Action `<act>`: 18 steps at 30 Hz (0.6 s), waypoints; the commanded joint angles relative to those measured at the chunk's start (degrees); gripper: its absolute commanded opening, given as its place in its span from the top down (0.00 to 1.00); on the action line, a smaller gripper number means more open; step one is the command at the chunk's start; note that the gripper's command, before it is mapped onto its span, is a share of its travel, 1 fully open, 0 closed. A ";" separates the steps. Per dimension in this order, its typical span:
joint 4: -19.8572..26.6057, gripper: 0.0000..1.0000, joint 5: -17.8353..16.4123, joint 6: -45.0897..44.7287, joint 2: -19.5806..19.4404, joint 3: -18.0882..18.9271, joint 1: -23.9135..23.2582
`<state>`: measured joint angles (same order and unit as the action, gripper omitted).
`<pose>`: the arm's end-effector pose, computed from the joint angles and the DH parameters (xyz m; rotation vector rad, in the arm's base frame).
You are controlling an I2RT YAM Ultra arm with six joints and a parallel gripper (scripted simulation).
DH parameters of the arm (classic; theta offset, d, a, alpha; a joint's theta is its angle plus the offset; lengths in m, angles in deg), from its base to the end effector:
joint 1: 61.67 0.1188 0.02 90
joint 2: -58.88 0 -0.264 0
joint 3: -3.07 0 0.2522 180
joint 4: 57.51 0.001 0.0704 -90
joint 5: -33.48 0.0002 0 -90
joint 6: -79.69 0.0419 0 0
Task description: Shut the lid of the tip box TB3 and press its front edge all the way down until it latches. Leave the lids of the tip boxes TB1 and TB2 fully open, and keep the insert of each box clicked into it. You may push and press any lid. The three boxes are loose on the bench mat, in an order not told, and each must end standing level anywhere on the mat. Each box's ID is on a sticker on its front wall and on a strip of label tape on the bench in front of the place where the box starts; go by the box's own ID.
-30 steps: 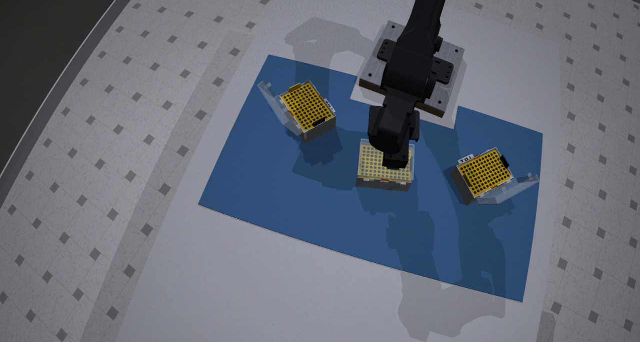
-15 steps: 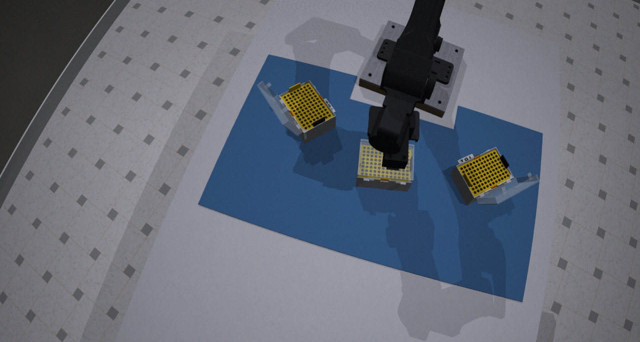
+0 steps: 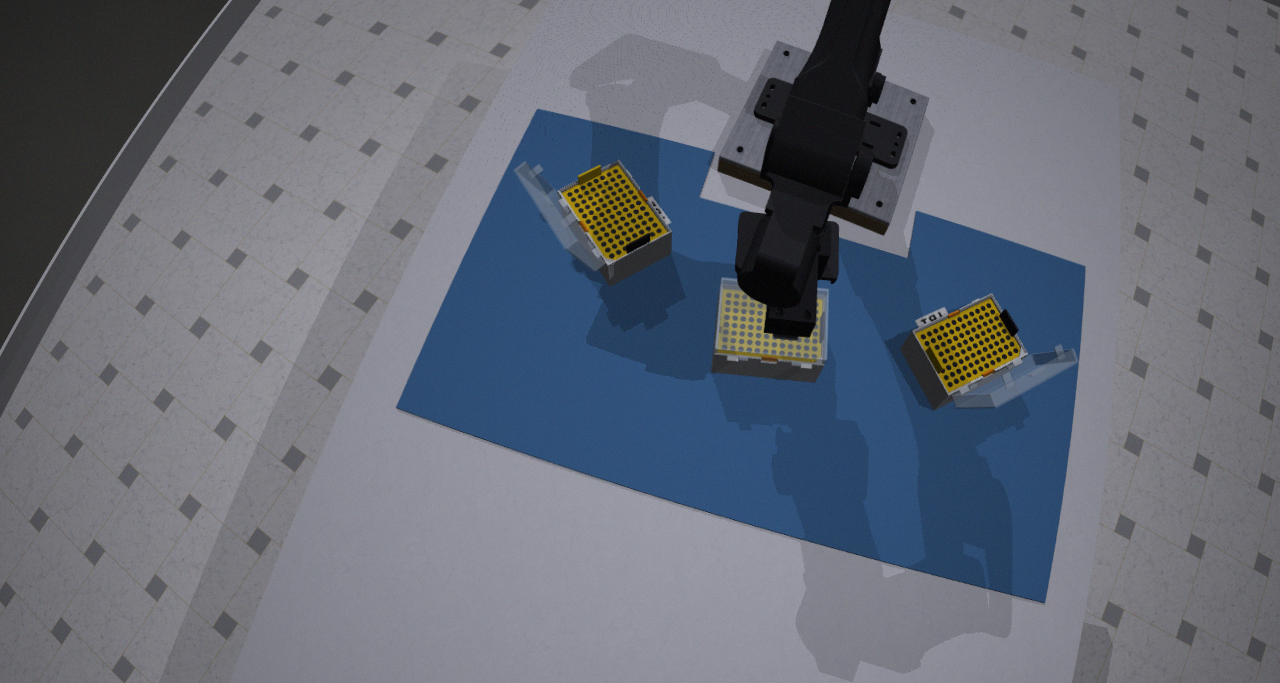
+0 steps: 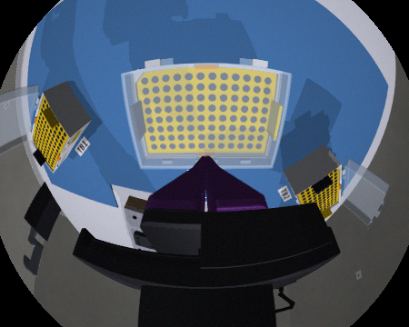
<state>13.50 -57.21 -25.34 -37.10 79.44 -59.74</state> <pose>0.2834 0.0111 0.1844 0.4618 -3.0979 -0.0207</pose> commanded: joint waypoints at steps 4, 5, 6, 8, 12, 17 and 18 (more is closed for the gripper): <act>-2.71 1.00 -0.04 0.04 -0.49 -0.98 0.05; -2.79 1.00 -0.04 0.04 -0.52 -1.03 0.05; -2.86 1.00 -0.04 0.04 -0.54 -1.08 0.05; -3.02 1.00 -0.04 0.04 -0.60 -1.18 0.05; -3.13 1.00 -0.04 0.04 -0.65 -1.25 0.05; -3.21 1.00 -0.04 0.04 -0.68 -1.30 0.05; -3.21 1.00 -0.04 0.04 -0.68 -1.30 0.05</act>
<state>13.44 -57.21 -25.34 -37.06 79.40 -59.74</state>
